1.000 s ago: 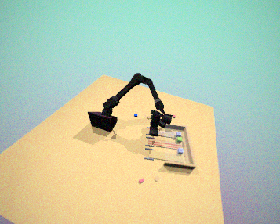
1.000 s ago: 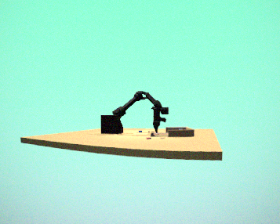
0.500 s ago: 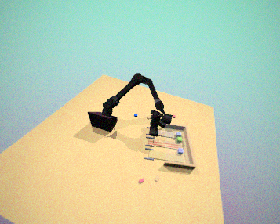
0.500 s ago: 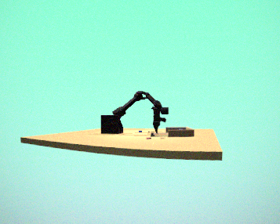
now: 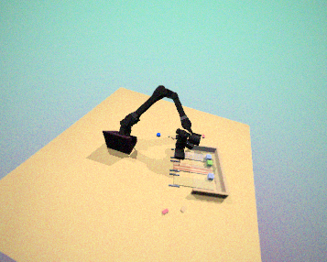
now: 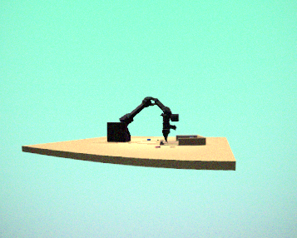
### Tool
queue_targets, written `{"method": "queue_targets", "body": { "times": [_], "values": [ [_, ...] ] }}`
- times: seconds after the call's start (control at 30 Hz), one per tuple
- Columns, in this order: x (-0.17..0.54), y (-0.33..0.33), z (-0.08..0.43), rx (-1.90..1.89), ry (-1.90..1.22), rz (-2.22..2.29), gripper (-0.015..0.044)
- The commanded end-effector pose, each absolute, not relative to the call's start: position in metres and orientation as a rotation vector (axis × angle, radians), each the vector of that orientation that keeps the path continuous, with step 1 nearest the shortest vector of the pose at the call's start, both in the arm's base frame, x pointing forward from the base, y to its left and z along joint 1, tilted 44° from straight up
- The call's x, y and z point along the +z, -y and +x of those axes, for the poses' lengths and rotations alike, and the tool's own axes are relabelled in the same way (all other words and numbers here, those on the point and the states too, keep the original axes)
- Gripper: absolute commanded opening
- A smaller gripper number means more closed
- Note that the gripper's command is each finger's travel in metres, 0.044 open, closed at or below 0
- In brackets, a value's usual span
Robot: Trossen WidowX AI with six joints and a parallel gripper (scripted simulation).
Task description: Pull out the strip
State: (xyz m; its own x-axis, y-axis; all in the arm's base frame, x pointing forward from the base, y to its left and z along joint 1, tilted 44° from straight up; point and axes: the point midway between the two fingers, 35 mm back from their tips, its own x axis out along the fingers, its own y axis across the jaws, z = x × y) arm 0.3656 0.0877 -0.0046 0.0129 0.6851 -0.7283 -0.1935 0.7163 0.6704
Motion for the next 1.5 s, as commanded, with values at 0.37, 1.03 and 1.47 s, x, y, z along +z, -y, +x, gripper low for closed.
{"method": "queue_targets", "body": {
  "times": [0.37, 1.03, 1.47],
  "values": [
    [-0.007, -0.089, 0.36, 0.723, -1.4, 0.444, 0.0],
    [-0.014, -0.084, 0.33, 0.723, -1.402, 0.444, 0.0],
    [-0.018, -0.082, 0.31, 0.722, -1.403, 0.445, 0.0]
  ]
}}
